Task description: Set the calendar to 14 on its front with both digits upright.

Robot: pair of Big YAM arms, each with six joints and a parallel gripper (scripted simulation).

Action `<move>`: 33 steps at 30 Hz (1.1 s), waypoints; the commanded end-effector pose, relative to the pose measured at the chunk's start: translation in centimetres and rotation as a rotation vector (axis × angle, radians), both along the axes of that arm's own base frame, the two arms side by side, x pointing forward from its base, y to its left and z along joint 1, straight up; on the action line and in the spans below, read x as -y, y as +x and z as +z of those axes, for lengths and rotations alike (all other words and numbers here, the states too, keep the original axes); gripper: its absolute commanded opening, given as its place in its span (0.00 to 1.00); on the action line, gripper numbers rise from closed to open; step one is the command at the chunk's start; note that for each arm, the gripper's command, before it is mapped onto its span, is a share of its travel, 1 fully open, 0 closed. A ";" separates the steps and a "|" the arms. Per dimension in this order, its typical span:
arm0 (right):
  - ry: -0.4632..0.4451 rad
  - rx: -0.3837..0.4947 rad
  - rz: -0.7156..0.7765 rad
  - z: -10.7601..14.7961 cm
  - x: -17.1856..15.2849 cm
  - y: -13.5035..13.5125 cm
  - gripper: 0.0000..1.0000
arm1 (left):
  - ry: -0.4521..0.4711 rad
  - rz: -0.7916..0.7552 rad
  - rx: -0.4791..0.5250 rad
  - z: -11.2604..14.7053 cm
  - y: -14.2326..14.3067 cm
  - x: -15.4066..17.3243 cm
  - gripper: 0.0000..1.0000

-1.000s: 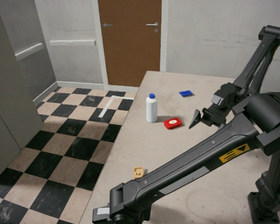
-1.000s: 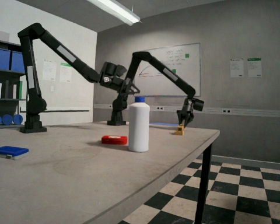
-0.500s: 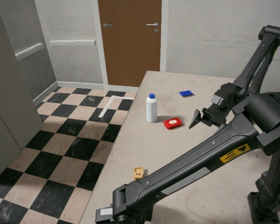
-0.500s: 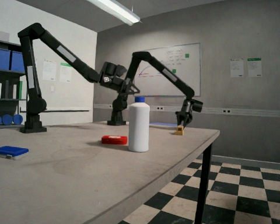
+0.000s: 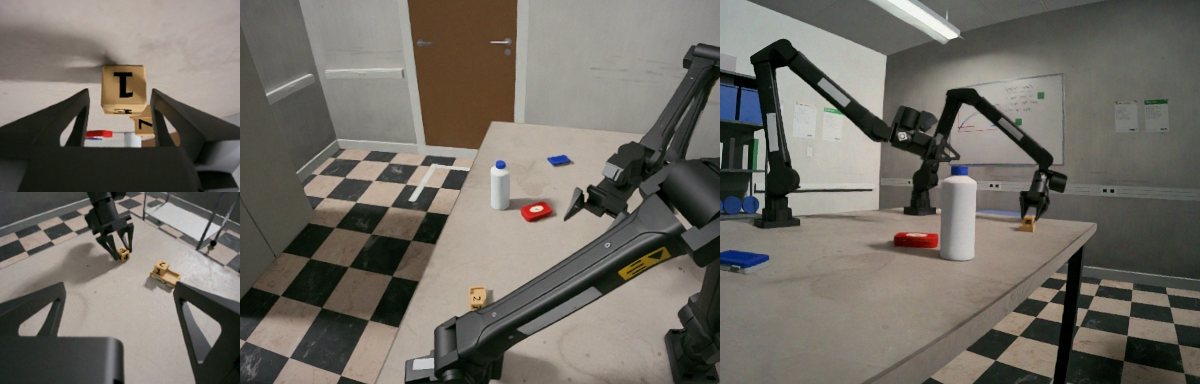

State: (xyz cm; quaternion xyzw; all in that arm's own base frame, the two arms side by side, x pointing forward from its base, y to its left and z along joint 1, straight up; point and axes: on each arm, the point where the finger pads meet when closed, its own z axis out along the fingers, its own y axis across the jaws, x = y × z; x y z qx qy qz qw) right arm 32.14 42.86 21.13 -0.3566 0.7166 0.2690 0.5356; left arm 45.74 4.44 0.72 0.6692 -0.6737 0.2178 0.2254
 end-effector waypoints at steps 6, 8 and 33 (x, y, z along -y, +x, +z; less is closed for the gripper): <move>0.002 0.006 0.007 0.5 -0.4 -0.2 1.00 | 0.031 0.003 0.091 3.4 0.8 -1.5 0.53; 0.002 0.006 0.007 0.5 -0.4 -0.2 1.00 | 0.031 0.004 0.088 3.7 0.6 -1.6 0.53; 0.002 0.006 0.007 0.5 -0.4 -0.2 1.00 | -0.002 -0.011 0.006 4.6 0.5 -3.0 1.00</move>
